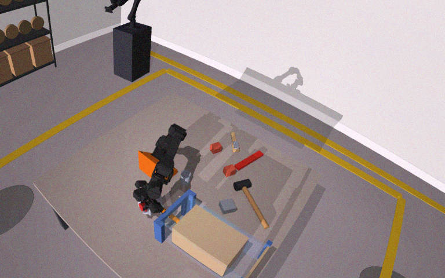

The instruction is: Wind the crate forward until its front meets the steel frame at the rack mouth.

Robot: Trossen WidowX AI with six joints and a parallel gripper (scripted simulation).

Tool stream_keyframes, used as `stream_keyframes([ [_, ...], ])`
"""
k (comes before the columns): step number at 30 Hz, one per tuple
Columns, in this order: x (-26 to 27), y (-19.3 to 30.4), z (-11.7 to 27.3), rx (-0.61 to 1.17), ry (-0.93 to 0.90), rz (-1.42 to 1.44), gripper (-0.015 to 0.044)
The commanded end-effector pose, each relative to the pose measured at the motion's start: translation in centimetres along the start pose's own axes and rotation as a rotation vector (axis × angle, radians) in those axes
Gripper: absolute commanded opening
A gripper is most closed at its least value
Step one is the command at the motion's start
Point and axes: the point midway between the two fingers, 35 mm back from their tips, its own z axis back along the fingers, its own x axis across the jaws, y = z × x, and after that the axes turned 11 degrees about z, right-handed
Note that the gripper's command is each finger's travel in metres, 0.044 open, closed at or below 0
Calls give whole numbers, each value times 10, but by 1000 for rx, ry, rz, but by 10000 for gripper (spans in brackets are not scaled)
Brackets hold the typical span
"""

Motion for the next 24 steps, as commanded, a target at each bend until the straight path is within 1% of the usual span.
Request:
stream_keyframes([
  [1, 14, 18, 5, 34, -20, 17, 0],
  [24, 28, 41, 17, 37, -21, 18, 0],
])
